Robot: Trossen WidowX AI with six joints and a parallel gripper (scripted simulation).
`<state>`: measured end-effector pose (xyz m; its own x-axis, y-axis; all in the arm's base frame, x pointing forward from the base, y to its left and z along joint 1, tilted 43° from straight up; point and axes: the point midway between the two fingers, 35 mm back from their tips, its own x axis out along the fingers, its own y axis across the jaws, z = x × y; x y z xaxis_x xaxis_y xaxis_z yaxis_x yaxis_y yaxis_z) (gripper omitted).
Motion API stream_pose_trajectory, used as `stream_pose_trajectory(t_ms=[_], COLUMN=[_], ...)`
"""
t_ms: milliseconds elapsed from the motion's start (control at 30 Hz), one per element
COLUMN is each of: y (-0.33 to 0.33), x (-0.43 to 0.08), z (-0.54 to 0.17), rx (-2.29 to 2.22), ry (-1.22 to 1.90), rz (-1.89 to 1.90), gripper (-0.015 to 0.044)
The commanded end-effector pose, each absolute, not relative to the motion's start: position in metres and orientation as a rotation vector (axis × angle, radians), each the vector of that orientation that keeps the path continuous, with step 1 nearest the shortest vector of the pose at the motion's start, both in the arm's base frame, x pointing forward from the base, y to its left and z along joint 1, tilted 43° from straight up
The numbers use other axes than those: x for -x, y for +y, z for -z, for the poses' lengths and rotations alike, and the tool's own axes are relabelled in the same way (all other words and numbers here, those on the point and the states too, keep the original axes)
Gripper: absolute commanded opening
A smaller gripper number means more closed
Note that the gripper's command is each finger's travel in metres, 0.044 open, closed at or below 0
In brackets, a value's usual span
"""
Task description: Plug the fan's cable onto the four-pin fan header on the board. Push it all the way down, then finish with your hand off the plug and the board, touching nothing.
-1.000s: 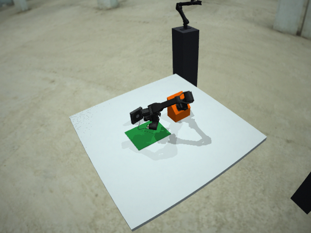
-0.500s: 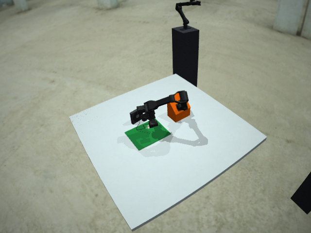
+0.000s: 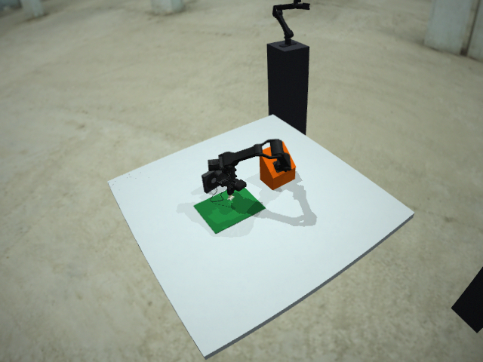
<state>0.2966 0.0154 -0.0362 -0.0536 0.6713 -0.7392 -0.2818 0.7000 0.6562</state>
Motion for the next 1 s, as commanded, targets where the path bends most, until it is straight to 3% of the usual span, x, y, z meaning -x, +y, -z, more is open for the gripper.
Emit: stream_pose_trajectory(t_ms=[0, 967], y=[0.0076, 0.0032], x=[-0.2969, -0.2913], z=[0.0444, 0.0506], rx=[-0.248, -0.204], ry=[1.372, 1.344], rz=[-0.888, -0.927], gripper=[0.0000, 0.0000])
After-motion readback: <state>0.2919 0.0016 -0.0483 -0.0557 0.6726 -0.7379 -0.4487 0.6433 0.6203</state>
